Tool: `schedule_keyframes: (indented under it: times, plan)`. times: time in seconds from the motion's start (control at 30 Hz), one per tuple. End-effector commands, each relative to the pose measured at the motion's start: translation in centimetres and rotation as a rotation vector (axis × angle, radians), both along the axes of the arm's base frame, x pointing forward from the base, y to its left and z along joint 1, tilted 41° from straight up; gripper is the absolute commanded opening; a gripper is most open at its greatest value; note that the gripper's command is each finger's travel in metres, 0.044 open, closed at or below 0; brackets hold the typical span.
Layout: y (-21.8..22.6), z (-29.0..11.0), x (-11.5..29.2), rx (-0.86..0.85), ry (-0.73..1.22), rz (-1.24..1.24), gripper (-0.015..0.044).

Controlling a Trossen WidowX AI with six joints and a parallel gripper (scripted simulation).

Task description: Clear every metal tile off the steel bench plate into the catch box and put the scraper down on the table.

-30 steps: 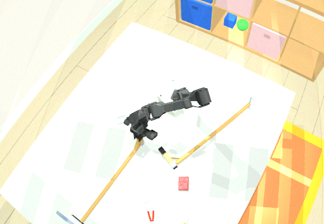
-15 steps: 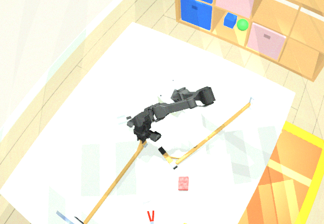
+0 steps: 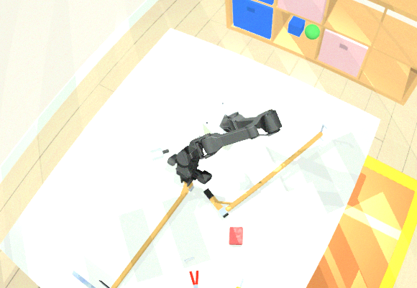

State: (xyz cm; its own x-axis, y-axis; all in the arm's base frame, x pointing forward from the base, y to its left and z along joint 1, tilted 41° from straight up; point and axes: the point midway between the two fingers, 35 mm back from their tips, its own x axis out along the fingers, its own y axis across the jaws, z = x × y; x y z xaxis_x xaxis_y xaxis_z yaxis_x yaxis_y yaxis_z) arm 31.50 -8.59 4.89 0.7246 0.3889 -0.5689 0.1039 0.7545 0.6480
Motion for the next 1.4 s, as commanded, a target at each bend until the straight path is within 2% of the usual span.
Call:
schedule_keyframes:
  times: [0.0, 1.37]
  plan:
    - [0.3, 0.6, 0.0, -0.006, -0.011, 0.0, 0.0]
    - [4.1, 3.7, -0.1, -0.005, -0.031, 0.029, 0.0]
